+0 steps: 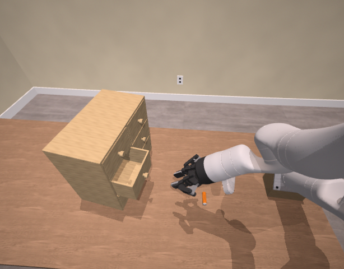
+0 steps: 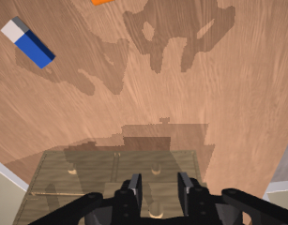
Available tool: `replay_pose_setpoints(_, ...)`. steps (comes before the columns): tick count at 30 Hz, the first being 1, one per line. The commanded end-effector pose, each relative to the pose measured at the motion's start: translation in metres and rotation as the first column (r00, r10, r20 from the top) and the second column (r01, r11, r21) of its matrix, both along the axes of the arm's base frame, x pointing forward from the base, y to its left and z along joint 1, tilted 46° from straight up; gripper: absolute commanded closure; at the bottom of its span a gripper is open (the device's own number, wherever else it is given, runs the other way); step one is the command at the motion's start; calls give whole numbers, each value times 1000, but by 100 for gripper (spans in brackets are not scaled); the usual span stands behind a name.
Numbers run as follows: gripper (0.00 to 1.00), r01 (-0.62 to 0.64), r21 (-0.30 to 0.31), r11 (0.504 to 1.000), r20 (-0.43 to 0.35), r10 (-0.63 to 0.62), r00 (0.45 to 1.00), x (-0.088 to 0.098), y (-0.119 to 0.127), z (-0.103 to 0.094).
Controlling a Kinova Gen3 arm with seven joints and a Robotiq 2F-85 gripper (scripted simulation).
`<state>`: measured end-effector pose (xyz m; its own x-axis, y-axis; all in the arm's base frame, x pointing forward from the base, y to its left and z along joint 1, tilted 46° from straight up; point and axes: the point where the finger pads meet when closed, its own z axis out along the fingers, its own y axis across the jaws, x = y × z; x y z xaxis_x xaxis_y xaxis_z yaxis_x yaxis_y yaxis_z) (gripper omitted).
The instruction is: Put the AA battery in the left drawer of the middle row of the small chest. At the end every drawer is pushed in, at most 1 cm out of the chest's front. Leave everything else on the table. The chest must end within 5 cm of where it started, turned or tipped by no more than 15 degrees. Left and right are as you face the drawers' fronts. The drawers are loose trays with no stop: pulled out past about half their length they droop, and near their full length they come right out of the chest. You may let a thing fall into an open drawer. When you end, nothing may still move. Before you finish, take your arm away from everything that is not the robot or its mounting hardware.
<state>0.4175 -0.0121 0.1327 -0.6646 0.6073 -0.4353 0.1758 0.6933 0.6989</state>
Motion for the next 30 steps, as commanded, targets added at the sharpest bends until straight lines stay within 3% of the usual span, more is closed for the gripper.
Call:
replay_pose_setpoints(1,67,6,2,1000,-6,-6,1000,-1,-3,0)
replay_pose_setpoints(30,67,-26,9,1000,-36,26,999,-5,-7,6)
